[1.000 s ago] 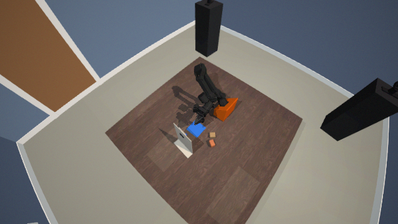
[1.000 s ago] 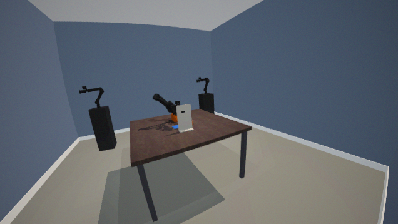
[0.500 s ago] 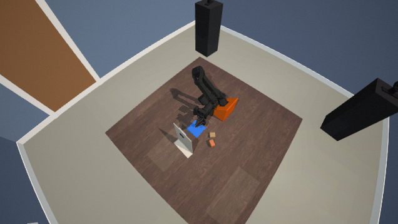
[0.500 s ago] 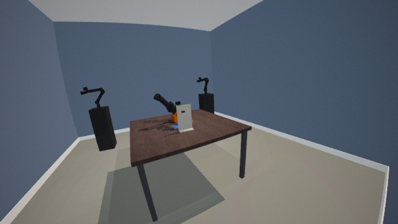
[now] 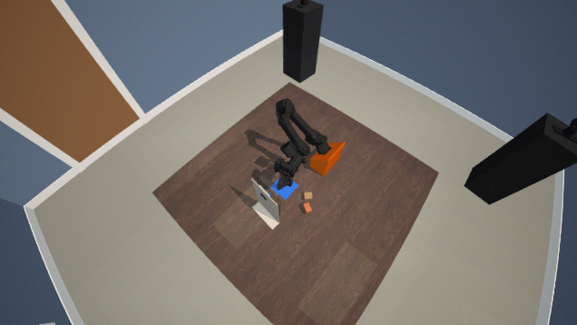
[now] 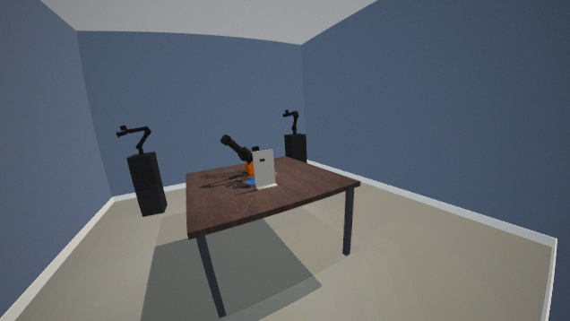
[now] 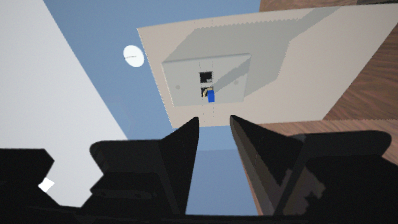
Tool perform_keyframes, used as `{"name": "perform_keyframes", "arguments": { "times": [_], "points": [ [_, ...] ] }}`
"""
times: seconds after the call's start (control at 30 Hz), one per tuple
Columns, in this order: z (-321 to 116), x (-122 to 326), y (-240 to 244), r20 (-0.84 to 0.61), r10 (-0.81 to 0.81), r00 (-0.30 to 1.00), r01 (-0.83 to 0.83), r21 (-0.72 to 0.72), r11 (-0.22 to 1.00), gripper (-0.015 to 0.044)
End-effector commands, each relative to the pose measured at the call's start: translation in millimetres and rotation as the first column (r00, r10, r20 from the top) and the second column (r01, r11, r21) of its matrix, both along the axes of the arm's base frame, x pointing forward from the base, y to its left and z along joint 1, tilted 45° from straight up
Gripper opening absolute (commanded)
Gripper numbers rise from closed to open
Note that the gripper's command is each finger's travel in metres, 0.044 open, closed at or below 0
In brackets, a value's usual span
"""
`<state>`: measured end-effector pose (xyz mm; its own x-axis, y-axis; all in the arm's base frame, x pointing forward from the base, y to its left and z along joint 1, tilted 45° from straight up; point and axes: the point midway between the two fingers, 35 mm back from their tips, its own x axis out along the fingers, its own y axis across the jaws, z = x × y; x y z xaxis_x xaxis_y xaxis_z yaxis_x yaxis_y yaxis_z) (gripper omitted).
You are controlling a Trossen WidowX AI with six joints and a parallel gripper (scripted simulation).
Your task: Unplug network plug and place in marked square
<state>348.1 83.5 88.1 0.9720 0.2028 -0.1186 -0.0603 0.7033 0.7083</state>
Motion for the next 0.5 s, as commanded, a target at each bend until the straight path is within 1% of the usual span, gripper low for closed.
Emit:
{"name": "perform_keyframes", "arguments": {
  "times": [0.0, 0.47],
  "points": [
    [2, 8, 2, 0.006, 0.005, 1.0, -0.005, -0.003, 1.0, 0.0156],
    [3, 29, 2, 0.007, 0.005, 1.0, -0.005, -0.003, 1.0, 0.0156]
  ]
}}
